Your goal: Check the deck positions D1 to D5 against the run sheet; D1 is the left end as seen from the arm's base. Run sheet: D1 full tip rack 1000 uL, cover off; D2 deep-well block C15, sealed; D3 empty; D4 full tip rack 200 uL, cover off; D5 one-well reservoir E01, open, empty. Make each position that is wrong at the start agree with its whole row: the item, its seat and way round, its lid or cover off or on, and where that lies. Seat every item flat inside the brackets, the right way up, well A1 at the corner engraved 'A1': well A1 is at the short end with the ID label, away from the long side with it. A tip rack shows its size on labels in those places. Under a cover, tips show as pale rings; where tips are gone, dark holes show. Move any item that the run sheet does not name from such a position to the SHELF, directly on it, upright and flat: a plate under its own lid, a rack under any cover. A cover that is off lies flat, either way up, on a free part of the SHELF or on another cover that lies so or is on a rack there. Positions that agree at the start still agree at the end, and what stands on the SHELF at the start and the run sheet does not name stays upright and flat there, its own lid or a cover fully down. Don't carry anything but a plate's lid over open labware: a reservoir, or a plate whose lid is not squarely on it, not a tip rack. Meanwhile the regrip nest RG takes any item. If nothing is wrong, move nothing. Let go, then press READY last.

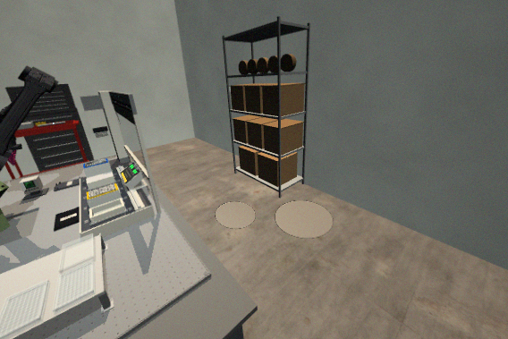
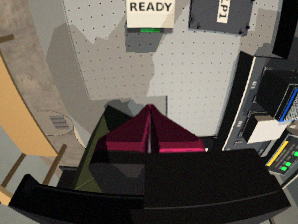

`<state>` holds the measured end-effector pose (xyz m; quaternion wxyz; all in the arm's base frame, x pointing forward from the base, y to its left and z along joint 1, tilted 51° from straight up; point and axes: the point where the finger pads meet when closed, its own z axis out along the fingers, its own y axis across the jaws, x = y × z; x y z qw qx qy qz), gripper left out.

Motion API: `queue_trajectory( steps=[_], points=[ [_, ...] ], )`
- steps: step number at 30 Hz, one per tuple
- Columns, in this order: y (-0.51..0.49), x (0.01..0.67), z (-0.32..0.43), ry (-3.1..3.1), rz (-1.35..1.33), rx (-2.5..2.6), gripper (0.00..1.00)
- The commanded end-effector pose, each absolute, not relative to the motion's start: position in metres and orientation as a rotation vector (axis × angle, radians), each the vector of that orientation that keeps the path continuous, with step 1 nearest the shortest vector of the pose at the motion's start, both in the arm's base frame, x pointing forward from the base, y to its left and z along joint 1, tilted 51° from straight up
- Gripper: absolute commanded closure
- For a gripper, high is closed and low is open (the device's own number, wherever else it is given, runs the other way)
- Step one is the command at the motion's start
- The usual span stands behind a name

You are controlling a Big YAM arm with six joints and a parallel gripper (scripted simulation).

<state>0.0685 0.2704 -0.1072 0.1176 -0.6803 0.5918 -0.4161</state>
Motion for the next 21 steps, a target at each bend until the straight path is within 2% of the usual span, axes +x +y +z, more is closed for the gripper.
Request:
queue_trajectory(
  steps=[1,21],
  points=[
    [0.268,0.075,-0.112,1.747,-1.222,-1.982,1.00],
    [0.258,0.095,-0.129,1.744,-1.225,-1.986,1.00]
  ],
)
